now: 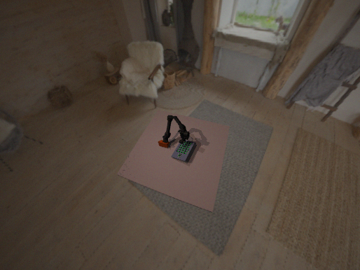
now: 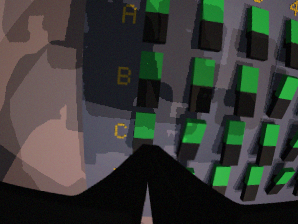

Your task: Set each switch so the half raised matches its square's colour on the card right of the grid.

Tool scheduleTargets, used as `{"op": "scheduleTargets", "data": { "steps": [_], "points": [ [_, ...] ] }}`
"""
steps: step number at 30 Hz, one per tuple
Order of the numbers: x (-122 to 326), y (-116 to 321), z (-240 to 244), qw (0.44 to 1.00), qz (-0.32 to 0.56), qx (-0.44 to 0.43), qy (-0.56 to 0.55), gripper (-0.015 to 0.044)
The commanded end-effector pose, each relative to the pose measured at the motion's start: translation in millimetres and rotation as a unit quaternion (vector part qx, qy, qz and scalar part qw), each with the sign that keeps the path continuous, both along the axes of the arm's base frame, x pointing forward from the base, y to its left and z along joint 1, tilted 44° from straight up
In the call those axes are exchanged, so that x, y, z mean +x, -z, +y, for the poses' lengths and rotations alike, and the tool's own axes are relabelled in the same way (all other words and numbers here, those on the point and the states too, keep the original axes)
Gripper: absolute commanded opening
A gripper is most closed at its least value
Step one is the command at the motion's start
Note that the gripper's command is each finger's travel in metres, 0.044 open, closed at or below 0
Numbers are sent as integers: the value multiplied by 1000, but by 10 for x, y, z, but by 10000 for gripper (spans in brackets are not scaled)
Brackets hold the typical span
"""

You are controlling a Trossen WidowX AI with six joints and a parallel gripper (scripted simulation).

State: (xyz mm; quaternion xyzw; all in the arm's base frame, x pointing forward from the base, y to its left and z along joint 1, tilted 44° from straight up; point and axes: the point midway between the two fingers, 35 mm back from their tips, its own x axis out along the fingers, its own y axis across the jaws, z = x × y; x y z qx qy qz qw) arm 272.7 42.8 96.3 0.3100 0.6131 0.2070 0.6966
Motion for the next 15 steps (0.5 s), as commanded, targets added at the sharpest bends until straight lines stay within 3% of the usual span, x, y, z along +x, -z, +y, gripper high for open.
{"op": "scheduleTargets", "data": {
  "steps": [1,7,12,15],
  "points": [
    [-52,-282,-241,1000,-15,-1,9,0],
    [-46,-265,-264,1000,-15,-2,10,0],
    [-19,171,-838,1000,-15,-5,10,0],
    [-33,242,-926,1000,-16,-4,9,0]
  ]
}}
